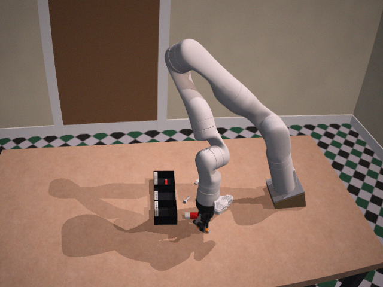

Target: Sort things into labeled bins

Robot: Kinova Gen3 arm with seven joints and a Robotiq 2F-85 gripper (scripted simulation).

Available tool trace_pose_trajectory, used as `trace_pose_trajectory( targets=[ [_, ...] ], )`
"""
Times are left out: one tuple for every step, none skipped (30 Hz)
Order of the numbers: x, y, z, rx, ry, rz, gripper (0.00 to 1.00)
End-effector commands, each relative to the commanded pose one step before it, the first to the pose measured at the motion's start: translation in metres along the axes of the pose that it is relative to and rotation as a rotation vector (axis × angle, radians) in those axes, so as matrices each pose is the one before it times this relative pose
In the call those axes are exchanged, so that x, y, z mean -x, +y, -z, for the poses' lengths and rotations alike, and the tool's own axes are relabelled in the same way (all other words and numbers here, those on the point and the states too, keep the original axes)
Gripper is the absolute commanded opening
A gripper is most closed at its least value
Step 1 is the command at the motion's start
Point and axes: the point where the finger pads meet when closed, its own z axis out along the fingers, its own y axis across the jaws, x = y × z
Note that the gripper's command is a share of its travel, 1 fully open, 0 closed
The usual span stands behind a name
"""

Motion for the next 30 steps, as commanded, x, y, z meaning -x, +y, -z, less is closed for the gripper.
trace_pose_trajectory(
  targets=[
    [0.00093, 0.00003, -0.00082, -0.00092, -0.00164, 0.00059, 0.09],
    [0.0, 0.0, 0.0, 0.0, 0.0, 0.0, 0.09],
    [0.0, 0.0, 0.0, 0.0, 0.0, 0.0, 0.09],
    [0.0, 0.0, 0.0, 0.0, 0.0, 0.0, 0.09],
    [0.0, 0.0, 0.0, 0.0, 0.0, 0.0, 0.09],
    [0.0, 0.0, 0.0, 0.0, 0.0, 0.0, 0.09],
    [0.0, 0.0, 0.0, 0.0, 0.0, 0.0, 0.09],
    [0.0, 0.0, 0.0, 0.0, 0.0, 0.0, 0.09],
    [0.0, 0.0, 0.0, 0.0, 0.0, 0.0, 0.09],
    [0.0, 0.0, 0.0, 0.0, 0.0, 0.0, 0.09],
    [0.0, 0.0, 0.0, 0.0, 0.0, 0.0, 0.09],
    [-0.00022, 0.00075, 0.00413, 0.00138, 0.00147, 0.0012, 0.09],
    [-0.00142, 0.00098, 0.00342, 0.00255, 0.00446, 0.00002, 0.09],
    [0.00005, 0.00036, 0.00334, 0.00061, -0.00012, -0.00028, 0.09],
    [0.00007, 0.00046, 0.00335, 0.00075, -0.00015, -0.00036, 0.09],
    [-0.00001, 0.00014, 0.00334, 0.00027, -0.00004, -0.00005, 0.09],
    [-0.00003, 0.00005, 0.00333, 0.00014, -0.00002, 0.00004, 0.09],
    [-0.00003, 0.00005, 0.00333, 0.00014, -0.00002, 0.00004, 0.09],
    [-0.00003, 0.00006, 0.00334, 0.00013, -0.00002, 0.00004, 0.09],
    [-0.00003, 0.00006, 0.00334, 0.00013, -0.00003, 0.00004, 0.09],
    [-0.00003, 0.00006, 0.00334, 0.00013, -0.00003, 0.00005, 0.09],
    [0.00039, -0.00022, 0.00334, -0.00075, -0.00138, 0.00005, 0.09],
    [0.00043, -0.00023, 0.00339, -0.00085, -0.00137, 0.00005, 0.09],
    [0.00025, -0.00016, 0.00334, -0.00055, -0.00087, 0.00005, 0.09],
    [0.0, 0.0, 0.0, 0.0, 0.0, 0.0, 0.09],
    [0.0, 0.0, 0.0, 0.0, 0.0, 0.0, 0.09],
    [0.00003, -0.00004, 0.0033, -0.00013, -0.00025, 0.00005, 0.09],
    [0.00042, -0.00033, 0.00333, -0.0011, -0.00144, 0.00005, 0.09],
    [0.00041, -0.00036, 0.00333, -0.00116, -0.00139, 0.00005, 0.09],
    [0.0005, -0.00042, 0.00339, -0.00142, -0.00152, 0.00006, 0.09]
  ],
)
